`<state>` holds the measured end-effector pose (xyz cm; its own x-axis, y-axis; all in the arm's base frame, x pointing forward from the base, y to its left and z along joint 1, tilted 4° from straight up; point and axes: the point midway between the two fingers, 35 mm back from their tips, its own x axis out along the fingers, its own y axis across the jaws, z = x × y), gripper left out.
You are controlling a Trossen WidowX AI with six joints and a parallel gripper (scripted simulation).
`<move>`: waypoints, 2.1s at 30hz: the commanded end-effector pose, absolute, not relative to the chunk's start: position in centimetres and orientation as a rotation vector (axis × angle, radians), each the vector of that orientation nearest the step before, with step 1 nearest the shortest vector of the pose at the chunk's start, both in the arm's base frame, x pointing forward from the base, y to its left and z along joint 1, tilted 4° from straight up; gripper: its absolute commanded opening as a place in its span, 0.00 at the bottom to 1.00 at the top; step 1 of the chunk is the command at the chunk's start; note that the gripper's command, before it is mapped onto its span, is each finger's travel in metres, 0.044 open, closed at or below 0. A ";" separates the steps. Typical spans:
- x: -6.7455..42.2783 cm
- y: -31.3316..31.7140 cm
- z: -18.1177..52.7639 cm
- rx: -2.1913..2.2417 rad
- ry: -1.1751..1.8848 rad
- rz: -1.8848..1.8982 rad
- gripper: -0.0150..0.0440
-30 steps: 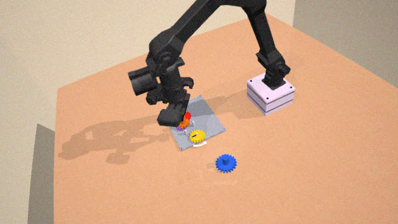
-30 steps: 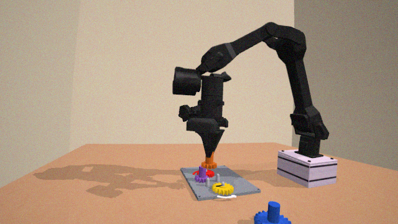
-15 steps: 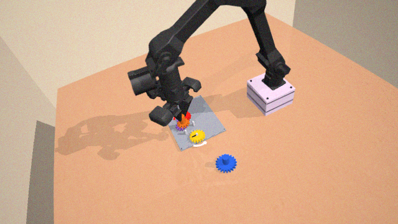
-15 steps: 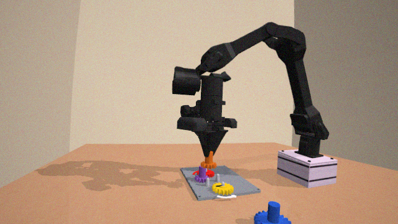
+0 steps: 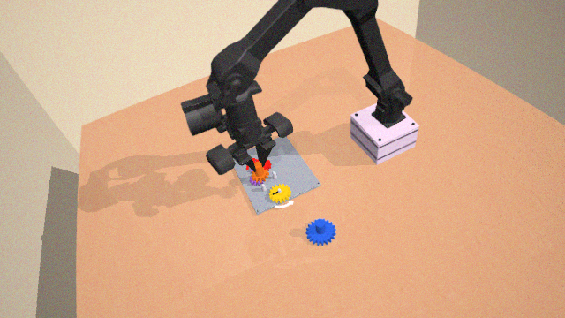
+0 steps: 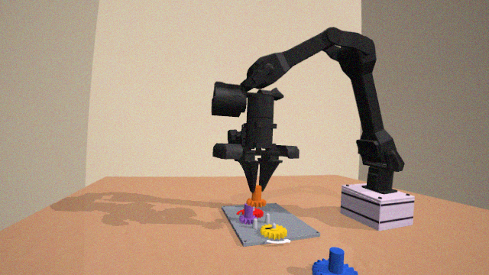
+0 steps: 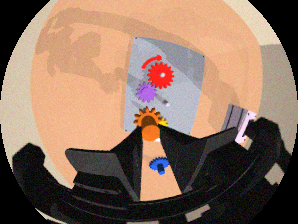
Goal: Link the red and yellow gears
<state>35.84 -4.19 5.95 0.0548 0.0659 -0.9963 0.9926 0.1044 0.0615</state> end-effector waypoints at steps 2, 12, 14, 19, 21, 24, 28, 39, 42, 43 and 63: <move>35.9 -4.2 6.0 1.227 1.249 -1.075 0.25; 35.9 -4.1 5.3 1.144 1.291 -0.994 0.25; 35.9 -4.1 5.0 1.110 1.307 -0.960 0.25; 36.0 -4.1 4.2 1.059 1.330 -0.910 0.25; 36.0 -4.1 3.9 1.057 1.330 -0.908 0.25; 36.0 -4.0 3.6 1.070 1.325 -0.921 0.25; 36.1 -4.0 3.1 1.111 1.306 -0.961 0.25; 36.1 -3.8 1.6 1.326 1.194 -1.172 0.25; 36.1 -3.9 1.8 1.390 1.155 -1.236 0.25; 36.1 -3.9 1.7 1.406 1.144 -1.252 0.25; 36.1 -3.8 1.3 1.103 1.311 -0.953 0.25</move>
